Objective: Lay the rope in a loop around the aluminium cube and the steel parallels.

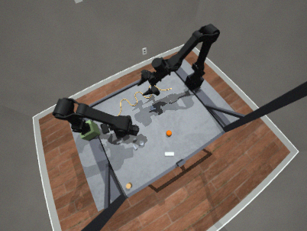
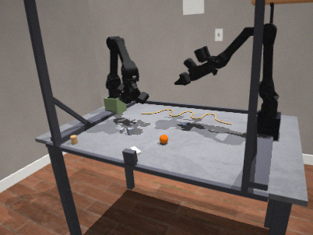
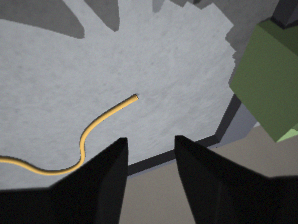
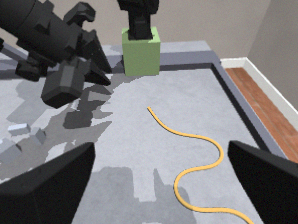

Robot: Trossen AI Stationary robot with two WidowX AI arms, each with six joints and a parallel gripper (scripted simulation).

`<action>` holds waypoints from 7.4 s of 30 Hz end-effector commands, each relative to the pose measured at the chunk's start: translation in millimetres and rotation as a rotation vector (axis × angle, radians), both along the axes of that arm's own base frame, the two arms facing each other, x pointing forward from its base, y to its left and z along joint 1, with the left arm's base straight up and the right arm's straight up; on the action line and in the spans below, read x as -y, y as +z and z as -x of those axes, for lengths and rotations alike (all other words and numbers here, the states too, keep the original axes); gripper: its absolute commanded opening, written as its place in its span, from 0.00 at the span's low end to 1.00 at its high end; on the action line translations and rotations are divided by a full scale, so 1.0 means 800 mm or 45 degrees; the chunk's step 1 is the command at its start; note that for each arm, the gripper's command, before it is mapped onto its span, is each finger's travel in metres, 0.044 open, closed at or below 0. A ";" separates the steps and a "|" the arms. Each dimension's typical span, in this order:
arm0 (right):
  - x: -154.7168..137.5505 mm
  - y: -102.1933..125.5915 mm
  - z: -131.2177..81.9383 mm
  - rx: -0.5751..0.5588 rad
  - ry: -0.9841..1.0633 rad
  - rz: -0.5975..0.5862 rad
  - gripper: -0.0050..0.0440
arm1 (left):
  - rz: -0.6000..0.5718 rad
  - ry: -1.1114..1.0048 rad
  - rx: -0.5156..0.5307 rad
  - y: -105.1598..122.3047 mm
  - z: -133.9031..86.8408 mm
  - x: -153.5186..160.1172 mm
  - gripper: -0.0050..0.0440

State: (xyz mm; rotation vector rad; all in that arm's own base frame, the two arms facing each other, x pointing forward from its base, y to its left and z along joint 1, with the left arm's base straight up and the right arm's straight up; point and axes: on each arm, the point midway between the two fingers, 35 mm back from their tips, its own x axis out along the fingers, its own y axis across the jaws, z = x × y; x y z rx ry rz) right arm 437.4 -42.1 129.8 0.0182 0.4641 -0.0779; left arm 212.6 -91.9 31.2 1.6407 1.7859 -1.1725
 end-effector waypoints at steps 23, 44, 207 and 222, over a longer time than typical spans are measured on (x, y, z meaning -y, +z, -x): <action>0.004 0.016 -0.009 0.046 -0.003 0.004 0.92 | 0.044 1.295 0.840 -0.049 0.022 -0.085 0.37; 0.004 0.016 -0.009 0.046 -0.003 0.004 0.92 | 0.215 2.469 0.996 -0.086 0.022 -0.117 0.37; -0.033 0.016 -0.002 0.045 1.557 0.021 0.92 | 0.256 2.570 0.963 -0.084 0.034 0.258 0.00; -0.033 0.016 -0.002 0.045 1.557 0.021 0.92 | 0.252 2.567 0.972 -0.088 0.040 0.163 0.00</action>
